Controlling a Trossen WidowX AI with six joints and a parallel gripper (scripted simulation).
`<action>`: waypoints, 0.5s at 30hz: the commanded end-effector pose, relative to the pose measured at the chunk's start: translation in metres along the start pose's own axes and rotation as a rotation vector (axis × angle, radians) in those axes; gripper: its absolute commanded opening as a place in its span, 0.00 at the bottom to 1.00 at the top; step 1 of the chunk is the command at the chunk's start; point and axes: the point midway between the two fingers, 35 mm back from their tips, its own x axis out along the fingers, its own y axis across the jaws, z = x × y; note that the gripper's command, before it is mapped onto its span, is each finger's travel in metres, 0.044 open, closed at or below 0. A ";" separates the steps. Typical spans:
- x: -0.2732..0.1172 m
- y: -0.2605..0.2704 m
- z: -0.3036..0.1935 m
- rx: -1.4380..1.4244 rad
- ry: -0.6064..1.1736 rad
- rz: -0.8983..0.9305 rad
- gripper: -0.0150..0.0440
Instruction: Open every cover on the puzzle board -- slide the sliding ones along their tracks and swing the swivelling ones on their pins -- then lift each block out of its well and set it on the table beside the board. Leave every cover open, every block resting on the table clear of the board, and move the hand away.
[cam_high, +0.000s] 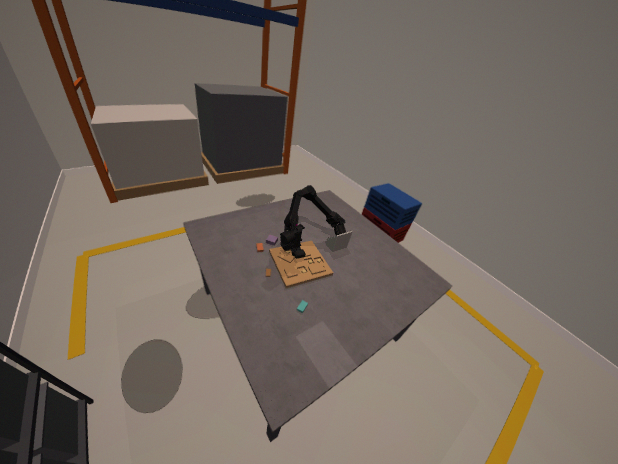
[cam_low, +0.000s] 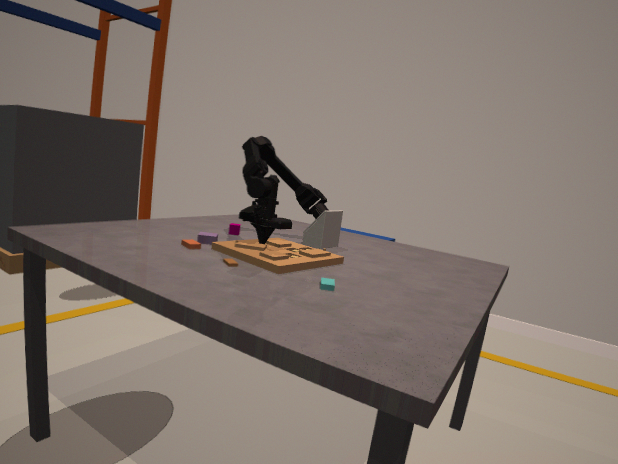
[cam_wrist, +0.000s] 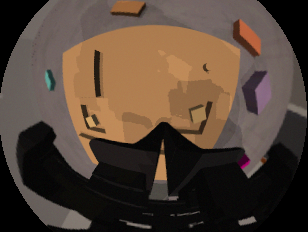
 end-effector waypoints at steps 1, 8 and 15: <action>0.000 0.006 0.003 0.005 0.001 0.003 0.25; 0.000 0.011 0.006 0.005 0.001 0.004 0.25; 0.000 0.017 0.012 0.005 0.001 0.004 0.25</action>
